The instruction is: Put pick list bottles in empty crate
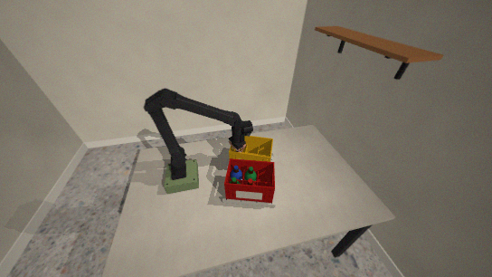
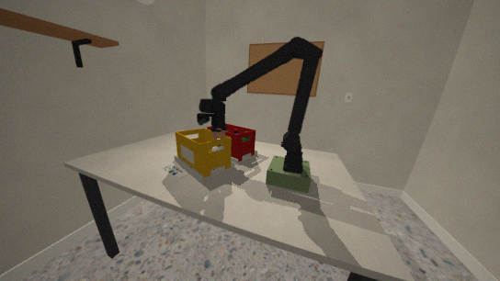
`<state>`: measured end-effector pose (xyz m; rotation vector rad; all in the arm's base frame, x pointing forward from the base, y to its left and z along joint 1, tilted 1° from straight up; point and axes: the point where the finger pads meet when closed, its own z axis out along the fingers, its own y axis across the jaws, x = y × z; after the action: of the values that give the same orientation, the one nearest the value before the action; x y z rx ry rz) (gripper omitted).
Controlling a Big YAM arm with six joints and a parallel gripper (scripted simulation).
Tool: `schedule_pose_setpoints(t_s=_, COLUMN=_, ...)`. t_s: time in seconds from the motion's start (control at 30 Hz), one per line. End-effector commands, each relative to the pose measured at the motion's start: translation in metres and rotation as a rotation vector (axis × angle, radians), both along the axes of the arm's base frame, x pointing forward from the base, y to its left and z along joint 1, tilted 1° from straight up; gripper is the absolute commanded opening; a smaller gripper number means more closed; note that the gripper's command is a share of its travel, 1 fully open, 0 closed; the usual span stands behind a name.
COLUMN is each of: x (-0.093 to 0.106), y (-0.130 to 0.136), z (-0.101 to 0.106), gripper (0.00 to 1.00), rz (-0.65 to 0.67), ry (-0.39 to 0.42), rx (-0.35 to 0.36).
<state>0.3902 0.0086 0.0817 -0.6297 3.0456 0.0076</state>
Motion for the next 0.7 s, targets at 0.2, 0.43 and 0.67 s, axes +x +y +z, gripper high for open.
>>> schedule_pose_setpoints(t_s=0.2, x=-0.0084, y=0.0035, z=-0.0028, gripper=0.61, rz=0.0, ry=0.007, rx=0.003)
schedule_pose_setpoints(t_s=0.43, x=-0.0101, y=0.0034, z=-0.0047, gripper=0.61, rz=0.0, ry=0.014, rx=0.003)
schedule_pose_setpoints(t_s=0.67, x=-0.01, y=0.0034, z=-0.0043, gripper=0.61, rz=0.0, ry=0.009, rx=0.003)
